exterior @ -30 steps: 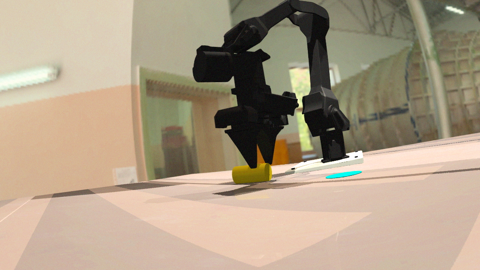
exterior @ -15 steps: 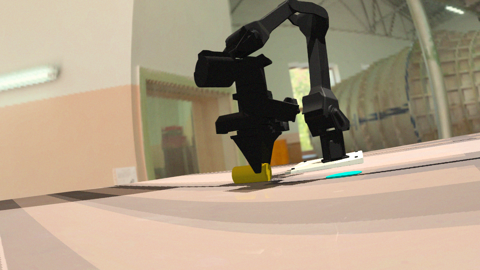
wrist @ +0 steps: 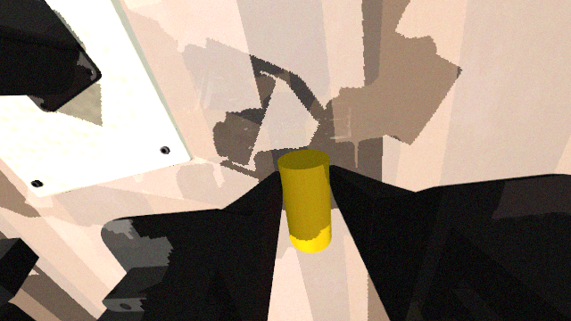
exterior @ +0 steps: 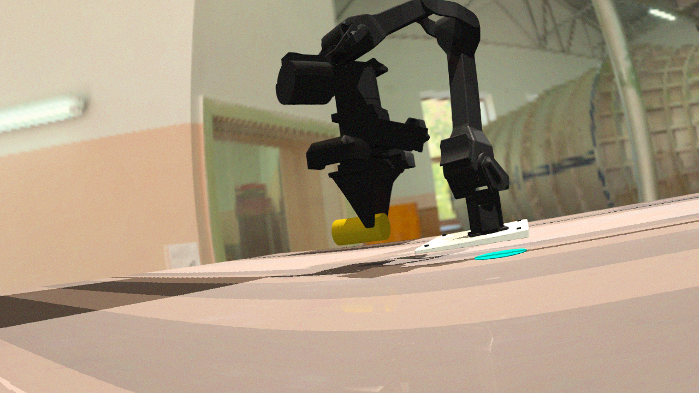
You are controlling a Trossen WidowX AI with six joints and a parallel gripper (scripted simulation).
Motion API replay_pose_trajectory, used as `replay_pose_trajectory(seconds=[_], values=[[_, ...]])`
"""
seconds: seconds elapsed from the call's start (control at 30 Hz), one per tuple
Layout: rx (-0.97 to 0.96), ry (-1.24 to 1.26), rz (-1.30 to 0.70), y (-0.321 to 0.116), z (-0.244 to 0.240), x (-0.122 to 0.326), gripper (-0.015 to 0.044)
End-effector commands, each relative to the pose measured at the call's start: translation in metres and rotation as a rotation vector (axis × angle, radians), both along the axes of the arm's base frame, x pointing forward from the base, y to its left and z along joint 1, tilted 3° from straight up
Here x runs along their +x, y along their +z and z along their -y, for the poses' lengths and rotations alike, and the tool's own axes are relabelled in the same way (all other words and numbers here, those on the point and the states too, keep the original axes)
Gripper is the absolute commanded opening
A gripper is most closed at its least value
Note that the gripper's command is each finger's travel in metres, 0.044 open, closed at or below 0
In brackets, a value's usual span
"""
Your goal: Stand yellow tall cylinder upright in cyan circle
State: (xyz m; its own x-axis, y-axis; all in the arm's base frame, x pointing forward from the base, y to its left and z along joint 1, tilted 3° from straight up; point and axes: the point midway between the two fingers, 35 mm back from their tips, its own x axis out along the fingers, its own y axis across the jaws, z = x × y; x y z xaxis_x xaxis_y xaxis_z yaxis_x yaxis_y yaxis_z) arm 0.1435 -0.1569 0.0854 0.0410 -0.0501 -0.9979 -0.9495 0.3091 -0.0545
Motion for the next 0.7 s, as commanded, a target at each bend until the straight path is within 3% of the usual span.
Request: replay_pose_trajectory(seconds=[0.0,0.67], values=[[-0.011,-0.002,0.008,0.016,0.001,0.0,0.0105],[-0.011,-0.002,0.007,0.077,-0.008,-0.007,0.0105]])
